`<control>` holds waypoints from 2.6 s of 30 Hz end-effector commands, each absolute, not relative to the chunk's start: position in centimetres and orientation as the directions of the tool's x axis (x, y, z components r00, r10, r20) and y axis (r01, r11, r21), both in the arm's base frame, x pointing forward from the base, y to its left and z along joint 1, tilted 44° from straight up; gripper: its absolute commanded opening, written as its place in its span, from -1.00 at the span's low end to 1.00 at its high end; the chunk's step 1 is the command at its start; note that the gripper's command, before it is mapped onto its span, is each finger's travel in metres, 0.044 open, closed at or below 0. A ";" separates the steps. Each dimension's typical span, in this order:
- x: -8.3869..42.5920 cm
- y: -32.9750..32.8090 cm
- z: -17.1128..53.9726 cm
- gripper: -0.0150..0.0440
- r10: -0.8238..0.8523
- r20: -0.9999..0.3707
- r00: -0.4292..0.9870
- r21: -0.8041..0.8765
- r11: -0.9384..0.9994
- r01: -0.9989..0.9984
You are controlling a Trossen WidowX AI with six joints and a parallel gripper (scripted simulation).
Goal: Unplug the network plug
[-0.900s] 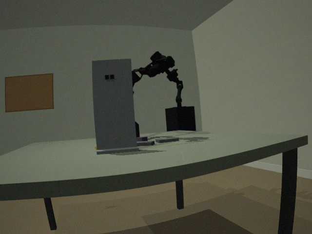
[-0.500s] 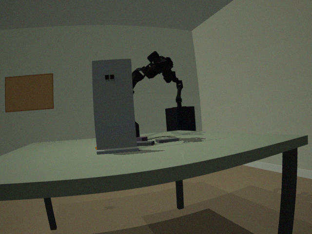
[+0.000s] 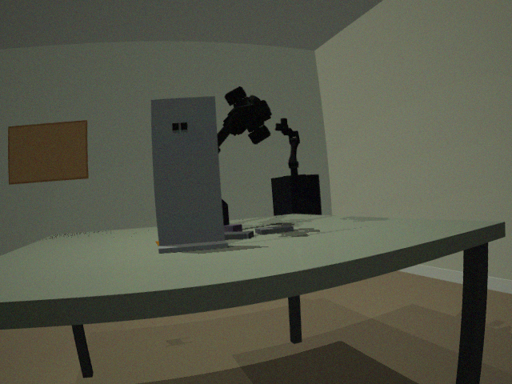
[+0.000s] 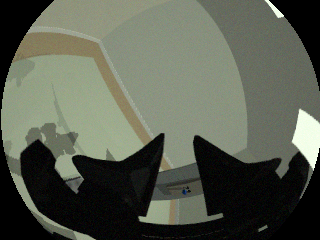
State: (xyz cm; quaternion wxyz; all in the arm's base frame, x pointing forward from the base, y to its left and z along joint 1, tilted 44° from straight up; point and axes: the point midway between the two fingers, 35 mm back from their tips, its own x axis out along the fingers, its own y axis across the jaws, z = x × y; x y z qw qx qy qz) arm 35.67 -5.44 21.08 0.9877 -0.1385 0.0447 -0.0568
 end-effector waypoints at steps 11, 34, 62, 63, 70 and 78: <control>34.9 -9.6 13.4 0.04 -0.214 -0.158 0.964 -0.437 0.891 0.126; 29.1 -13.6 4.4 0.04 -0.330 -0.281 0.901 -0.641 0.763 0.079; 32.9 -15.3 2.1 0.04 -0.396 -0.286 0.873 -0.719 0.691 0.078; 32.9 -15.4 2.1 0.04 -0.396 -0.286 0.873 -0.719 0.691 0.078; 33.8 -15.6 1.9 0.04 -0.396 -0.285 0.873 -0.719 0.690 0.079; 34.9 -15.9 1.8 0.04 -0.396 -0.284 0.873 -0.719 0.690 0.079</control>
